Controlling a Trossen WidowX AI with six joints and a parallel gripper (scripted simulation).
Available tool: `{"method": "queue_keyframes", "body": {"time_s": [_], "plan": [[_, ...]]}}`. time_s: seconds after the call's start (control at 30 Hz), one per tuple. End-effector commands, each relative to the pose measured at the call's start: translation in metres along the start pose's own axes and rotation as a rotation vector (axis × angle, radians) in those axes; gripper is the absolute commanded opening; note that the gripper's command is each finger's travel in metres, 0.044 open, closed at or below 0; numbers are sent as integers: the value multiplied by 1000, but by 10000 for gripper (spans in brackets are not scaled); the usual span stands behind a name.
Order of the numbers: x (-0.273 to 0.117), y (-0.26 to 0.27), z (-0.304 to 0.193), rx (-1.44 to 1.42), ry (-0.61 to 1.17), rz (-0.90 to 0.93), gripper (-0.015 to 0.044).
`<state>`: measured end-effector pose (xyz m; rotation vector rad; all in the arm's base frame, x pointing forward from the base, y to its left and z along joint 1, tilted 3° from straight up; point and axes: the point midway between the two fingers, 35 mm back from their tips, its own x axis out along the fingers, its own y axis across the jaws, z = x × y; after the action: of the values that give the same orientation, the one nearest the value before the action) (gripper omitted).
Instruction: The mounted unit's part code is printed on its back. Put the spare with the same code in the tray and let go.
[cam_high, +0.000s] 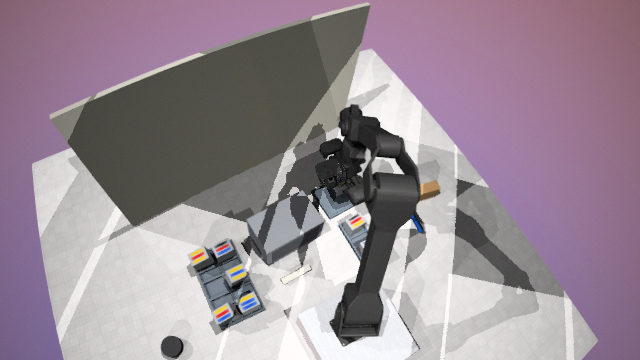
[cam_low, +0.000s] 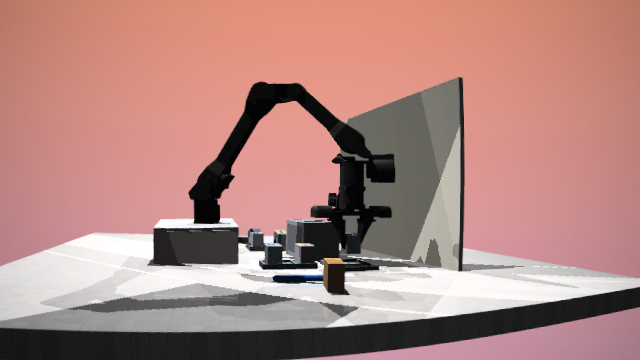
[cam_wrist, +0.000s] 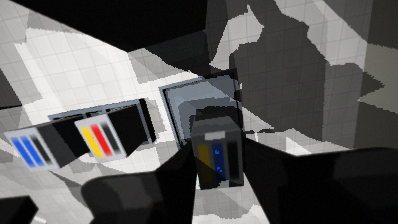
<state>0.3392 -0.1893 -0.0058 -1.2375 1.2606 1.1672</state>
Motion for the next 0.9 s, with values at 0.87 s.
{"method": "queue_keyframes", "body": {"time_s": [0.87], "plan": [[20, 4, 2, 0, -1, 1, 184]]}}
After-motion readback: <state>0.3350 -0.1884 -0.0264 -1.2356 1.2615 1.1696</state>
